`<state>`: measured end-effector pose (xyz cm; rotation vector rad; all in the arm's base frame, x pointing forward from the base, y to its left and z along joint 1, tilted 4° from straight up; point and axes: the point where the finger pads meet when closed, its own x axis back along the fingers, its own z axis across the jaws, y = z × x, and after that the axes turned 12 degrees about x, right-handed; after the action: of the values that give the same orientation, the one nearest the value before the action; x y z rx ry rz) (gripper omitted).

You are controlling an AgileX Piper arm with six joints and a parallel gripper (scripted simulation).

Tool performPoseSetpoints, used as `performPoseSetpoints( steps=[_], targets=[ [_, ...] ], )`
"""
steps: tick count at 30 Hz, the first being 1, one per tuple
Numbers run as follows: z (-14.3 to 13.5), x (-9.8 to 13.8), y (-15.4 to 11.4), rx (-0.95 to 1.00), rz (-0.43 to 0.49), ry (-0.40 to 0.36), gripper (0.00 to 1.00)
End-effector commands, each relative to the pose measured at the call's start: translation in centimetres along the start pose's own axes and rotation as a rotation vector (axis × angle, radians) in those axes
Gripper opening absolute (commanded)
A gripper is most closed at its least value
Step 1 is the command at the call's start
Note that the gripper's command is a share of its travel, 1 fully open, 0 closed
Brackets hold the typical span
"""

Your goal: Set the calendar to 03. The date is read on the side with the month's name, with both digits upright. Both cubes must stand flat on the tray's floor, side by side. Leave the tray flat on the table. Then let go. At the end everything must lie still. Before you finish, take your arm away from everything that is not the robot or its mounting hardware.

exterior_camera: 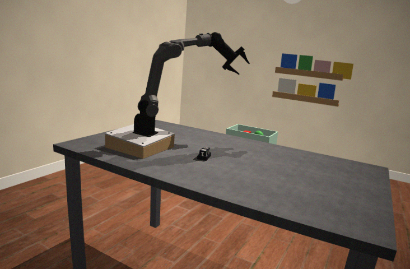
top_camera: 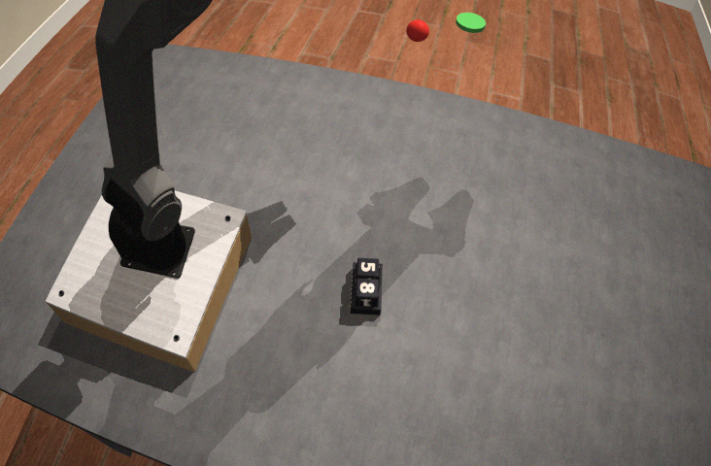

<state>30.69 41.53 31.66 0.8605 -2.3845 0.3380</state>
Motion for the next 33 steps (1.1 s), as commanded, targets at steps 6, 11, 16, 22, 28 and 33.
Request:
performPoseSetpoints(
  steps=[6,11,16,22,28,33],
  targets=[
    [-0.1,0.1,0.0,0.0,0.0,-0.002,1.0],
    [-0.1,0.1,0.0,0.0,0.0,-0.002,1.0],
    [-0.1,0.1,0.0,0.0,0.0,-0.002,1.0],
    [2.7,-1.0,-4.5,-0.006,0.066,0.094,1.0],
    [12.4,-1.1,-15.8,-0.063,0.204,0.385,1.0],
    [22.1,2.0,-22.8,-0.167,0.253,0.645,1.0]
  ],
)
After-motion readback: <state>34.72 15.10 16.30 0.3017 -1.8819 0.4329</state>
